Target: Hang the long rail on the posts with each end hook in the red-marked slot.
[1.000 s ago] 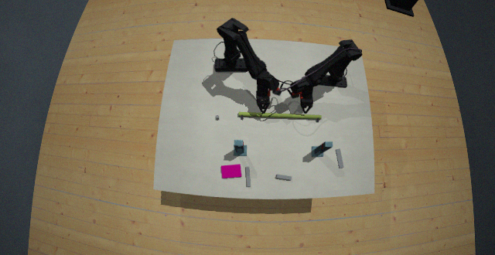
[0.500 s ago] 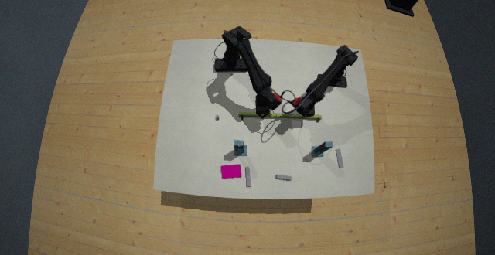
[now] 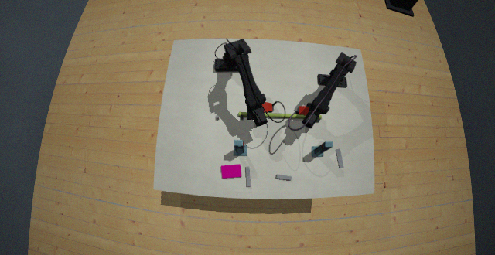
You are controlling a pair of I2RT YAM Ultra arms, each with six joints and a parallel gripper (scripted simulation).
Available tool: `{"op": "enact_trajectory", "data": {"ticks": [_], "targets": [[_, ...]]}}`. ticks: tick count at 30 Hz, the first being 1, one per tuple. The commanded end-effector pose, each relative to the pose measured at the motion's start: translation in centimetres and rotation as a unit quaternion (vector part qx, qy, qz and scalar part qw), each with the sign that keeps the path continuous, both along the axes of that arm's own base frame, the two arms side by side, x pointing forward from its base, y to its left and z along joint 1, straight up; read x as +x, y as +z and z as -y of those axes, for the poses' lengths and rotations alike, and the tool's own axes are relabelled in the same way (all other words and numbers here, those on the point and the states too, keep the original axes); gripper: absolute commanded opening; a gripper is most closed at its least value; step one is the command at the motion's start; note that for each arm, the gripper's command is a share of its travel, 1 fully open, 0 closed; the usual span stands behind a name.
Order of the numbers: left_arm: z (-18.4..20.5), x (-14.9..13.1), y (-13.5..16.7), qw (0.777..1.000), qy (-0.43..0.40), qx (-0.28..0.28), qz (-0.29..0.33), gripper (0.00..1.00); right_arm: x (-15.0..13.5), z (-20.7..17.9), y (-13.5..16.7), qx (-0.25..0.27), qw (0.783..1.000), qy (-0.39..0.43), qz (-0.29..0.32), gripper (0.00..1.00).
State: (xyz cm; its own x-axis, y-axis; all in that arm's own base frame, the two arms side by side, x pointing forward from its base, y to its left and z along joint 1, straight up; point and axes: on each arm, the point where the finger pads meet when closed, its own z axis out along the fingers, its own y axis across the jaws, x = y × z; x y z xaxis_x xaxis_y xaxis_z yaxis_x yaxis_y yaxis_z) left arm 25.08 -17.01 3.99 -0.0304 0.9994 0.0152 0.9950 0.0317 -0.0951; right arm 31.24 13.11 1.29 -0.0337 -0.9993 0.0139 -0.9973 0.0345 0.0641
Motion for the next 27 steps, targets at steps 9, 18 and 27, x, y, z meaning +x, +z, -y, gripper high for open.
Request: {"op": "enact_trajectory", "data": {"ticks": [9,18,27], "targets": [[1.0,0.0,-0.1,1.0,-0.009,-0.014,-0.003,0.48,0.4,-0.2,0.8,0.012,1.0,0.002,-0.009,0.48],[1.0,-0.5,-1.4,1.0,-0.006,-0.011,-0.008,0.48,-0.1,-0.8,-0.9,0.014,1.0,0.005,-0.017,0.48],[0.9,-0.7,-2.7,1.0,-0.006,-0.011,-0.008,0.48,-0.5,-0.8,-2.4,0.013,1.0,0.002,-0.02,0.48]]}}
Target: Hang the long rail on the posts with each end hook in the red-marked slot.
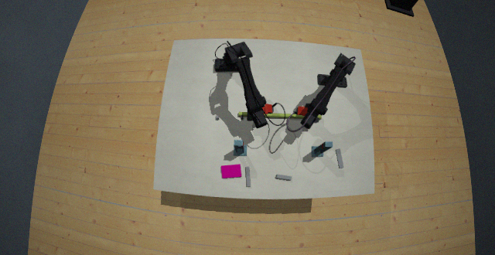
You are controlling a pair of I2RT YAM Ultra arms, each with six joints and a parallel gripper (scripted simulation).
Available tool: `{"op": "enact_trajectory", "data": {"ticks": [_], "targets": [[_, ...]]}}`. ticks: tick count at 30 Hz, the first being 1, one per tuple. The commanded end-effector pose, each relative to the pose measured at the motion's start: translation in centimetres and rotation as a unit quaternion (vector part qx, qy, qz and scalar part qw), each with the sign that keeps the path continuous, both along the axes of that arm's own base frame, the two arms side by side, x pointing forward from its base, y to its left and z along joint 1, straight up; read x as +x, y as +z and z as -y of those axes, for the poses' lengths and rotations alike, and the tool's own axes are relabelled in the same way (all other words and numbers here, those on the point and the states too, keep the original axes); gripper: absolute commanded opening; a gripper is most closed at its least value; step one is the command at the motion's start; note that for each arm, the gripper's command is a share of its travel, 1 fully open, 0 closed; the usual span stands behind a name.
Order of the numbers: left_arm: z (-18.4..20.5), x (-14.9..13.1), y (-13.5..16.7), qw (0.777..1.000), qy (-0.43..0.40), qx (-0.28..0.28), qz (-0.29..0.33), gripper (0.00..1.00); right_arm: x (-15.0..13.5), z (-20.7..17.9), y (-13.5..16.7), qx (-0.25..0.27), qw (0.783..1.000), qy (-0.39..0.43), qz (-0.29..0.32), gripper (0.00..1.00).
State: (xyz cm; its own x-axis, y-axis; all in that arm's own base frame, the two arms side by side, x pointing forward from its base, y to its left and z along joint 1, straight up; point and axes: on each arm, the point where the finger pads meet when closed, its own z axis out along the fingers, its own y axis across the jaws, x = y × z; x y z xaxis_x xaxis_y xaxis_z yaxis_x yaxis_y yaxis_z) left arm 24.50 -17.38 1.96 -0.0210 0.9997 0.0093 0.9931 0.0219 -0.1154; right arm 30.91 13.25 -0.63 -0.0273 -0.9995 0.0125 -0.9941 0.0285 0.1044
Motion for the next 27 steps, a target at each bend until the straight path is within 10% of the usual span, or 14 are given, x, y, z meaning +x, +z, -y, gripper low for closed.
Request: {"op": "enact_trajectory", "data": {"ticks": [1,27], "targets": [[0.58,-0.11,-0.85,1.0,-0.002,-0.008,0.002,0.48,-0.19,-0.66,-0.66,0.011,1.0,-0.002,0.0,0.48],[0.4,0.22,-0.49,1.0,-0.001,-0.007,0.008,0.48,0.05,-0.3,-0.97,0.008,1.0,0.0,0.003,0.31]]}}
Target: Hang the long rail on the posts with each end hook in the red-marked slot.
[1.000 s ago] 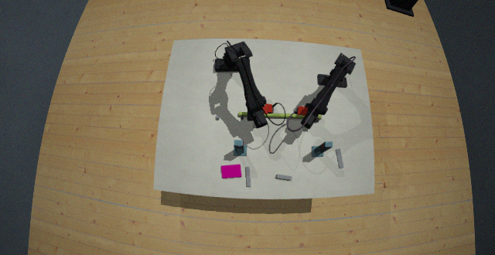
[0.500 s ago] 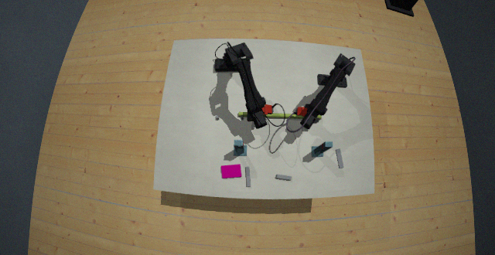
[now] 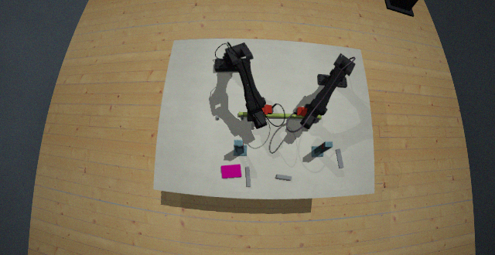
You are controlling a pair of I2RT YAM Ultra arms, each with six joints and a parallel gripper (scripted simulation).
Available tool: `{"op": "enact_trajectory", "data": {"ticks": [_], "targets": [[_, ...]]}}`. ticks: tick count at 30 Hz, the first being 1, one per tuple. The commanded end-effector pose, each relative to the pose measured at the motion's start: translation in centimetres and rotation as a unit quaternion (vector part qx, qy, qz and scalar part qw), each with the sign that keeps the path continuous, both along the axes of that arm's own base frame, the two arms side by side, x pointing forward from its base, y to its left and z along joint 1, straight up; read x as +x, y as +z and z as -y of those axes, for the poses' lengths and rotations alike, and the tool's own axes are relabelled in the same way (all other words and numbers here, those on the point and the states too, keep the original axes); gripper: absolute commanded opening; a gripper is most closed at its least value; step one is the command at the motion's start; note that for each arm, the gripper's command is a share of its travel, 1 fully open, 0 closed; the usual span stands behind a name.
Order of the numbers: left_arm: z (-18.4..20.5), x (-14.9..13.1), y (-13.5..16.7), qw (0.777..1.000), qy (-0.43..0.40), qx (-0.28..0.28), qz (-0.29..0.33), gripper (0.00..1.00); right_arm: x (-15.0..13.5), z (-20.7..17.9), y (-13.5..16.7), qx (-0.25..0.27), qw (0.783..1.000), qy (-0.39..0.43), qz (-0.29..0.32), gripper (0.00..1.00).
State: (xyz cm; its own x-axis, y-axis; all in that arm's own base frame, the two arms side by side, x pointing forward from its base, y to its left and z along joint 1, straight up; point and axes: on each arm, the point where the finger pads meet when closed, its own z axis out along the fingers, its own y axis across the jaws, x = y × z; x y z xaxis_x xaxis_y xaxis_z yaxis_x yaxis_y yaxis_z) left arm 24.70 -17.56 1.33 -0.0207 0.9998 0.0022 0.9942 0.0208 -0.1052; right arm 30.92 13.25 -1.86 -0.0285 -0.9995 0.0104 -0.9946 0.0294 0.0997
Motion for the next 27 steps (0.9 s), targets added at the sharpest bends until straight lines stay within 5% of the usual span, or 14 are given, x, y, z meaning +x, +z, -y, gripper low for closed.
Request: {"op": "enact_trajectory", "data": {"ticks": [1,13,15,17,19,27], "targets": [[0.22,0.02,0.15,1.0,-0.001,-0.003,0.002,0.48,0.04,-0.29,0.26,0.007,1.0,0.0,0.001,0.31],[0.22,0.02,0.15,1.0,-0.001,-0.003,0.002,0.48,0.23,-0.25,0.3,0.012,1.0,-0.001,0.001,0.18],[0.22,0.02,0.15,1.0,-0.001,-0.003,0.002,0.48,0.23,-0.25,0.3,0.012,1.0,-0.001,0.001,0.0],[0.22,0.02,0.15,1.0,-0.001,-0.003,0.002,0.48,0.23,-0.25,0.3,0.012,1.0,-0.001,0.001,0.0],[0.22,0.02,0.15,1.0,-0.001,-0.003,0.002,0.44,0.2,-0.24,0.35,0.008,1.0,0.0,0.003,0.19],[0.22,0.02,0.15,1.0,-0.001,-0.003,0.002,0.35,0.2,-0.24,0.35,0.008,1.0,0.0,0.003,0.19]]}}
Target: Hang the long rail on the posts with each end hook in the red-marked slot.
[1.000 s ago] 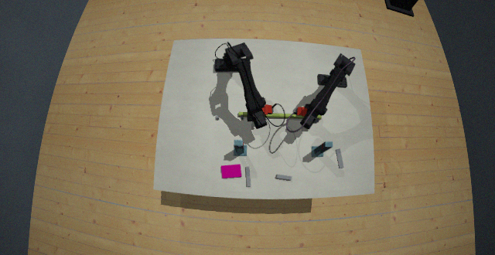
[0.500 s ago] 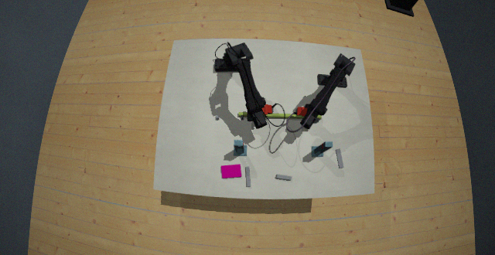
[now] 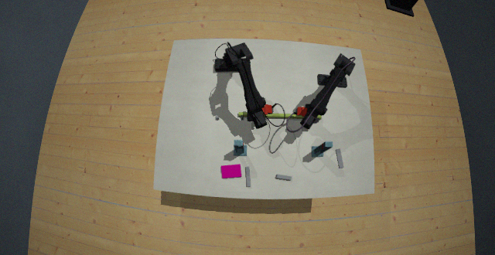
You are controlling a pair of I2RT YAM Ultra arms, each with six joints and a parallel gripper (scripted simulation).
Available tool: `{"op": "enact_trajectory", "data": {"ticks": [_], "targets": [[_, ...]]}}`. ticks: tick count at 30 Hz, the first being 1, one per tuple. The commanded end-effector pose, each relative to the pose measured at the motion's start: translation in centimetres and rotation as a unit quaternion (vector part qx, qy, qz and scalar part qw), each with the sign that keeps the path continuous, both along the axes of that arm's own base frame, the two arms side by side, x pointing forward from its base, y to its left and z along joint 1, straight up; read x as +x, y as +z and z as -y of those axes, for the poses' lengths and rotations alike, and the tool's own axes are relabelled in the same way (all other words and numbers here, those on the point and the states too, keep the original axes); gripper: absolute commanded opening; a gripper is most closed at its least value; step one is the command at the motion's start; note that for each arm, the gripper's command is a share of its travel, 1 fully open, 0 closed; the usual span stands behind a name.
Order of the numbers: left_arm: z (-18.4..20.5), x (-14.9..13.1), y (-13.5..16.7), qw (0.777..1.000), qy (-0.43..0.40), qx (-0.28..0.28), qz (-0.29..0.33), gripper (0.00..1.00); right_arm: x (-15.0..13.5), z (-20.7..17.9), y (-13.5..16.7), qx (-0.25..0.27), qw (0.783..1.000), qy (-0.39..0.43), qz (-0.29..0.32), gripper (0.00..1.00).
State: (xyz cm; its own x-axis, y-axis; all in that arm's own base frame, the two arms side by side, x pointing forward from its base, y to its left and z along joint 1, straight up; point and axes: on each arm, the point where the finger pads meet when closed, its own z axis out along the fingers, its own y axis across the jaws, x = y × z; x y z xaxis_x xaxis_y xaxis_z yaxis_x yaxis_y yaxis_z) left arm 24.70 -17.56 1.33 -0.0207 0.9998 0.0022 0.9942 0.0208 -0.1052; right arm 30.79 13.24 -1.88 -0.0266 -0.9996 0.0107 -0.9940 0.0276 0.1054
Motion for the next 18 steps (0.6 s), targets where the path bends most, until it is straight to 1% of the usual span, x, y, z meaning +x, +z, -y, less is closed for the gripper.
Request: {"op": "enact_trajectory", "data": {"ticks": [1,2,3,5,6,8,14,15,16,18], "targets": [[0.22,0.02,0.15,1.0,-0.001,-0.003,0.002,0.35,0.33,-0.26,0.37,0.008,1.0,-0.001,0.006,0.19],[0.22,0.02,0.15,1.0,-0.001,-0.003,0.002,0.35,0.33,-0.26,0.37,0.008,1.0,-0.001,0.006,0.19],[0.22,0.02,0.15,1.0,-0.001,-0.003,0.002,0.31,0.33,-0.26,0.37,0.008,1.0,-0.001,0.006,0.19],[0.22,0.02,0.15,1.0,-0.001,-0.003,0.002,0.31,0.33,-0.26,0.37,0.008,1.0,-0.001,0.006,0.19],[0.22,0.02,0.15,1.0,-0.001,-0.003,0.002,0.27,0.33,-0.26,0.37,0.008,1.0,-0.001,0.006,0.19],[0.22,0.02,0.15,1.0,-0.001,-0.003,0.002,0.27,0.33,-0.26,0.37,0.008,1.0,-0.001,0.006,0.19],[0.14,0.09,0.15,1.0,-0.001,-0.003,0.002,0.18,0.33,-0.26,0.37,0.008,1.0,-0.001,0.006,0.19],[0.14,0.09,0.15,1.0,-0.001,-0.003,0.002,0.07,0.33,-0.26,0.37,0.008,1.0,-0.001,0.006,0.19],[0.14,0.09,0.15,1.0,-0.001,-0.003,0.002,0.0,0.33,-0.26,0.37,0.008,1.0,-0.001,0.006,0.19],[0.14,0.09,0.15,1.0,-0.001,-0.003,0.002,0.0,0.33,-0.26,0.37,0.008,1.0,-0.001,0.006,0.19]]}}
